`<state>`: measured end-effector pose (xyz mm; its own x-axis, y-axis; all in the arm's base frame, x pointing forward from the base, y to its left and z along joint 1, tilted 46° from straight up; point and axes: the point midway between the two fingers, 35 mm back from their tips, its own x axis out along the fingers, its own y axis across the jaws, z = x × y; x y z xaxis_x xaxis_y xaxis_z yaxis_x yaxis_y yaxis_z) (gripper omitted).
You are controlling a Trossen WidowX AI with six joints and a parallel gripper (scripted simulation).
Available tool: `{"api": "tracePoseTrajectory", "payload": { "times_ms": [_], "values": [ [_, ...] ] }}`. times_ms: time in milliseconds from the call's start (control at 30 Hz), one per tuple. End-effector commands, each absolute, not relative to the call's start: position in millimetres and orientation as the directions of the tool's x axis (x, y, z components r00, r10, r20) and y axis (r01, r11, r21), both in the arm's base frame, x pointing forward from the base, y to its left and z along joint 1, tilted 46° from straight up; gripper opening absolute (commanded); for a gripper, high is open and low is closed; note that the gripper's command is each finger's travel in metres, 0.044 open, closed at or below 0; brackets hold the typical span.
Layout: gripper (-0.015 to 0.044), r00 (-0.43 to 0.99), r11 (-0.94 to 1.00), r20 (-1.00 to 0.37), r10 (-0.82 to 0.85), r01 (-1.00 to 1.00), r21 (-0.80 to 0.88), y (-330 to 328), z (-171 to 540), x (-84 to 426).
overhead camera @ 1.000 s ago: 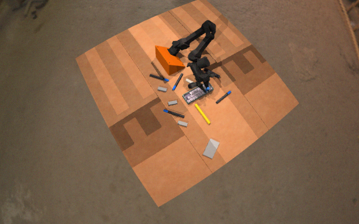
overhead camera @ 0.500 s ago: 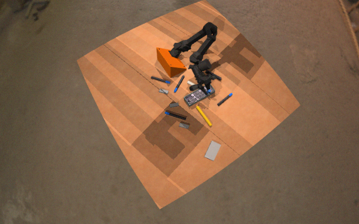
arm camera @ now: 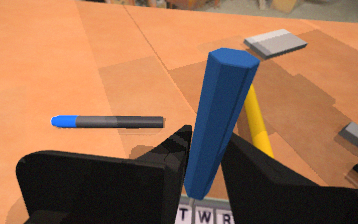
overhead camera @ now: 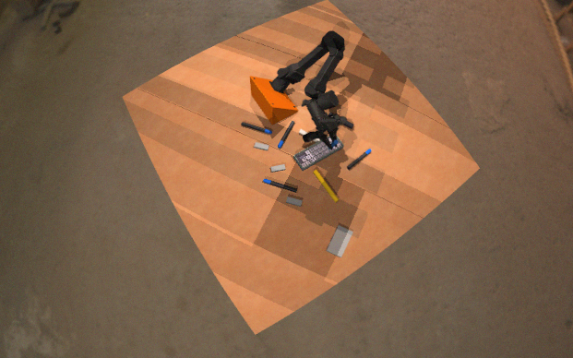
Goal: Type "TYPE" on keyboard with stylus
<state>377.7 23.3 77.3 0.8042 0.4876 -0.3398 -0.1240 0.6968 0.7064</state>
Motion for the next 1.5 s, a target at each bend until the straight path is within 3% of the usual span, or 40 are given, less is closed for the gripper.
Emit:
{"api": "tracePoseTrajectory", "payload": {
  "times_ms": [0,400,533,1467],
  "values": [
    [0.0083,0.806,0.698,-0.342,0.483,-0.118,0.706,23,77,378],
    [0.0003,0.861,0.714,-0.495,0.119,0.272,0.645,-33,37,379],
    [0.0,0.848,0.692,-0.53,0.007,0.378,0.615,-50,27,375],
    [0.0,0.847,0.69,-0.531,0.002,0.383,0.614,-37,14,372]
  ]
}}
